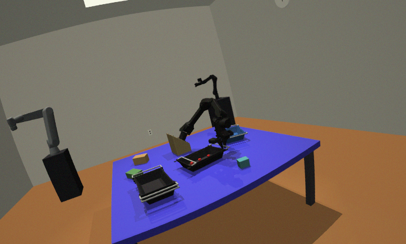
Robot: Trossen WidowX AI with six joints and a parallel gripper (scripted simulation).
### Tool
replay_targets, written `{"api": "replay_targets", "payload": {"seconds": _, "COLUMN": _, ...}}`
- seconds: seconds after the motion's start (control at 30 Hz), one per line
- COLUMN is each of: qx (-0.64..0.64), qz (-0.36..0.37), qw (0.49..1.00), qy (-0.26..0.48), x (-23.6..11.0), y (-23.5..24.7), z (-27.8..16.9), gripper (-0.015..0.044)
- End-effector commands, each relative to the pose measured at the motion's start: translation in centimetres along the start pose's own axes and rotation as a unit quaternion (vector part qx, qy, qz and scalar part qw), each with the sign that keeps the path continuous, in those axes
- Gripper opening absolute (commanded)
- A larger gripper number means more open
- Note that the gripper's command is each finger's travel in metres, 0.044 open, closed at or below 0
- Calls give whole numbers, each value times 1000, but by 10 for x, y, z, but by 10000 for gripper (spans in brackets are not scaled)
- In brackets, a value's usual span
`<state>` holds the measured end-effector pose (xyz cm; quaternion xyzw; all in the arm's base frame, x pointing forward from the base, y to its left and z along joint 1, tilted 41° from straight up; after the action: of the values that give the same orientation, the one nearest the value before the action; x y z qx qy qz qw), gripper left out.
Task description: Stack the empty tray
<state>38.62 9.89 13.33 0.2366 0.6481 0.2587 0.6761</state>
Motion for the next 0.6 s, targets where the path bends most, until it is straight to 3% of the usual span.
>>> {"api": "replay_targets", "payload": {"seconds": 0.0, "qx": 4, "qz": 0, "qw": 1000, "qy": 3, "x": 0, "y": -3, "z": -1, "gripper": 80}}
{"api": "replay_targets", "payload": {"seconds": 0.2, "qx": 4, "qz": -1, "qw": 1000, "qy": 3, "x": -22, "y": -15, "z": -1, "gripper": 80}}
{"api": "replay_targets", "payload": {"seconds": 0.57, "qx": 4, "qz": -1, "qw": 1000, "qy": 4, "x": -32, "y": -41, "z": 1, "gripper": 80}}
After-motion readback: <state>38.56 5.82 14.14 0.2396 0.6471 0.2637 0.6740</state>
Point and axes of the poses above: the point midway between the two fingers, 35 mm back from their tips, its own x axis out along the fingers, its own y axis across the jaws, z = x × y, the point moved 6 cm from there along -x, back along the fingers, and after that the axes turned 4 degrees about x, right-handed, at the moved point
